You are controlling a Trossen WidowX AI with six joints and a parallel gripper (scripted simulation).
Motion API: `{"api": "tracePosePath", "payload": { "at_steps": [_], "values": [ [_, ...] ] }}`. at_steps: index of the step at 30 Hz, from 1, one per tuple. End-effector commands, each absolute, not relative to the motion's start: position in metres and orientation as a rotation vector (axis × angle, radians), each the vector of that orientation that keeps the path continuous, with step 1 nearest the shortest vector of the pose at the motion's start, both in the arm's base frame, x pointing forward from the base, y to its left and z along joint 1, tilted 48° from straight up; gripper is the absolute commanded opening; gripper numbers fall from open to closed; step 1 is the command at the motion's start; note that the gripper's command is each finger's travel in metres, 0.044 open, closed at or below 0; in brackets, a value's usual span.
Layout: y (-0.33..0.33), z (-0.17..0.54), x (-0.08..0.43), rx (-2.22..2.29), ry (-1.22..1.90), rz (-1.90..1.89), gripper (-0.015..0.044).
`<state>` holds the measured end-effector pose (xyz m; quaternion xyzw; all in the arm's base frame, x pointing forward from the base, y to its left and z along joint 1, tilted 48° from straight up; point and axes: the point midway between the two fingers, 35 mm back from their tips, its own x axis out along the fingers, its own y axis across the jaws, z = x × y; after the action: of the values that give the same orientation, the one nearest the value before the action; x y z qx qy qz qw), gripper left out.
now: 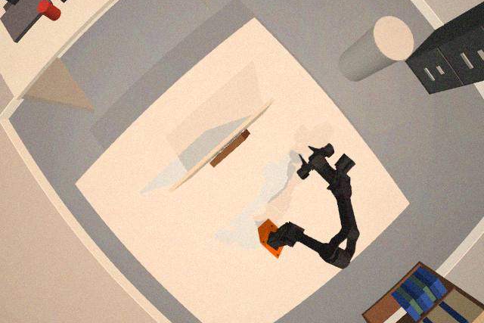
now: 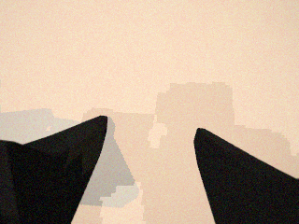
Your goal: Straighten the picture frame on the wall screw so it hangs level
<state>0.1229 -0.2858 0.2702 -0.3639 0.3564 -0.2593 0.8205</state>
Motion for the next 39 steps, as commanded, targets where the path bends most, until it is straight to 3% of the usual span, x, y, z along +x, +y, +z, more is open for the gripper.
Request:
{"api": "tracePosePath", "payload": {
  "at_steps": [1, 17, 28, 39],
  "values": [
    [-0.261, 0.256, 0.176, -0.663, 0.634, -0.551, 0.0260],
    [-0.118, 0.225, 0.281, -0.139, 0.171, -0.421, 0.0260],
    [-0.007, 0.207, 0.276, 0.410, -0.074, -0.188, 0.0260],
    [-0.001, 0.206, 0.274, 0.448, -0.084, -0.171, 0.0260]
  ]
}}
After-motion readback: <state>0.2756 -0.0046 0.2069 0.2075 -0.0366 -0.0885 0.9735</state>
